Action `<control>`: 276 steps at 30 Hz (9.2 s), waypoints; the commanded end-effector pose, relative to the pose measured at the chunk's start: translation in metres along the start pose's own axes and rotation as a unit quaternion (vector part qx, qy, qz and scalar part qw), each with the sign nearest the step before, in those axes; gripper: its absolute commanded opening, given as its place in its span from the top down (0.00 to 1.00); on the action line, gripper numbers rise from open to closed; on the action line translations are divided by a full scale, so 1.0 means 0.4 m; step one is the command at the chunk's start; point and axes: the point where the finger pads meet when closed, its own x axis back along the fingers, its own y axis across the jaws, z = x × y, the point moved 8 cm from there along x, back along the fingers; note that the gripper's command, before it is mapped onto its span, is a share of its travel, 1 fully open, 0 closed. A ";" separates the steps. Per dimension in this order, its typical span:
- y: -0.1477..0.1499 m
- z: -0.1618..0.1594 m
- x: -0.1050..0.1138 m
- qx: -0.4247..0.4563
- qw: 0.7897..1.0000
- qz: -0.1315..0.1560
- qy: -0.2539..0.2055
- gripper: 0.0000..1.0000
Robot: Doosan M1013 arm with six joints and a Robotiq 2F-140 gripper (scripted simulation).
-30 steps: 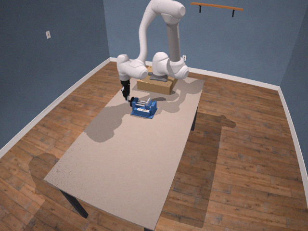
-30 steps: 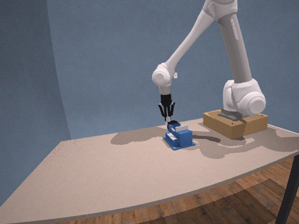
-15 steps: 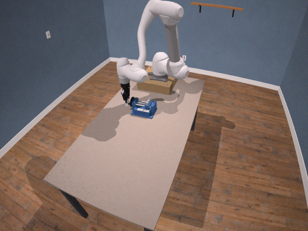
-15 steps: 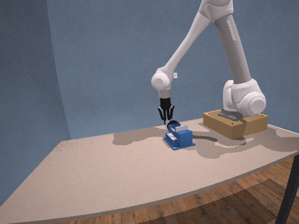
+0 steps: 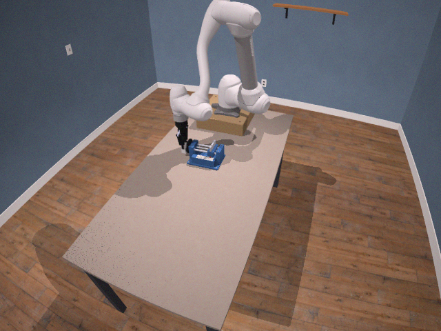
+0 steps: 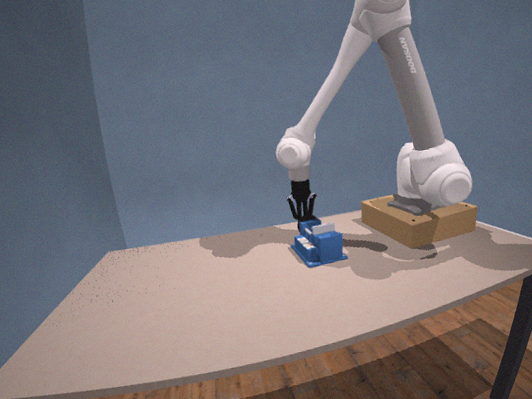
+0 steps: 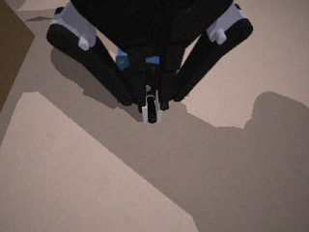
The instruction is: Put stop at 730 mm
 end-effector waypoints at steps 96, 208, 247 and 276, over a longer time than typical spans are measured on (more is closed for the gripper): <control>-0.062 0.000 0.086 0.001 1.000 -0.002 0.000 0.96; -0.035 0.000 0.017 0.001 1.000 -0.002 0.000 0.67; -0.036 0.000 0.307 0.001 1.000 -0.002 0.000 0.67; -0.103 -0.283 0.318 0.001 1.000 -0.002 0.000 0.67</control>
